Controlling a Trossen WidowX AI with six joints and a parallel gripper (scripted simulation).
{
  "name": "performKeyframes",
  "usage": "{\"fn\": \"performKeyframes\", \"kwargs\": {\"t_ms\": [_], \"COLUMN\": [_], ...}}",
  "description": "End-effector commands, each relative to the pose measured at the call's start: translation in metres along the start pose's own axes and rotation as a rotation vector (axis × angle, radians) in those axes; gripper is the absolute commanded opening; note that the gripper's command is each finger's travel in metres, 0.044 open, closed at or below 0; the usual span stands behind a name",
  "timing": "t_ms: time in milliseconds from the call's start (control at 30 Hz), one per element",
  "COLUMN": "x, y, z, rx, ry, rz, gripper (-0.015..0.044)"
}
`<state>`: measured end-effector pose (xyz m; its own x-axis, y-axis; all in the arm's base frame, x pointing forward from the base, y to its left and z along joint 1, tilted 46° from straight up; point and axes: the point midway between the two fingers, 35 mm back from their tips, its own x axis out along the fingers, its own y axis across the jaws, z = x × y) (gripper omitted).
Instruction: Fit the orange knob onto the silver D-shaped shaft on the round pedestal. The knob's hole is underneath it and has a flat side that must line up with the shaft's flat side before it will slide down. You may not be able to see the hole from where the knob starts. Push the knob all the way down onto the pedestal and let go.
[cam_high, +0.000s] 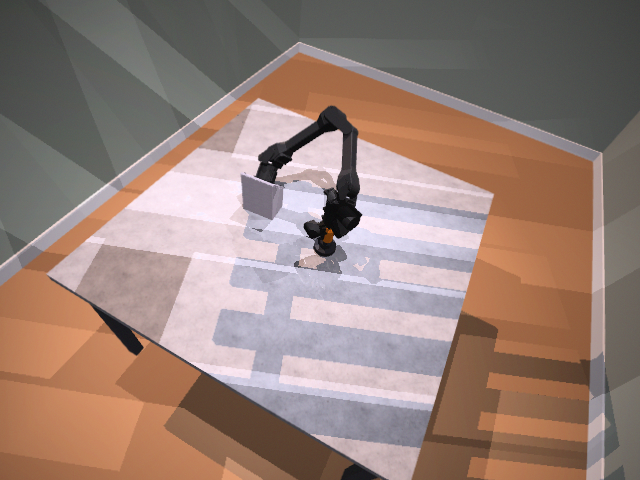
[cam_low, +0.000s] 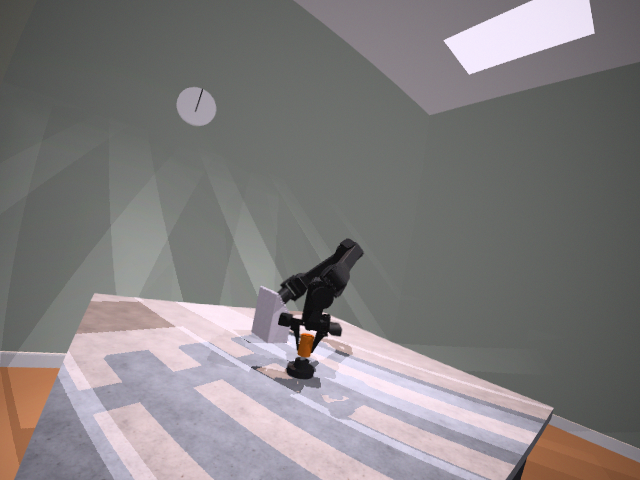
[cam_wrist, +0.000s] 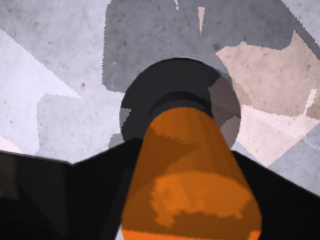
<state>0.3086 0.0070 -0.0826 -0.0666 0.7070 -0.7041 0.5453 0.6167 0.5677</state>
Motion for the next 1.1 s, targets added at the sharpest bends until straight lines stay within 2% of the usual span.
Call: {"fn": "performKeyframes", "kwargs": {"t_ms": [0, 1067], "x": [0.0001, 0.002], "y": [0.0005, -0.0004], "z": [0.0018, -0.0021], "rx": [0.003, 0.055], "ry": [-0.006, -0.005], "rz": [0.002, 0.002], "gripper": [0.0, 0.0]}}
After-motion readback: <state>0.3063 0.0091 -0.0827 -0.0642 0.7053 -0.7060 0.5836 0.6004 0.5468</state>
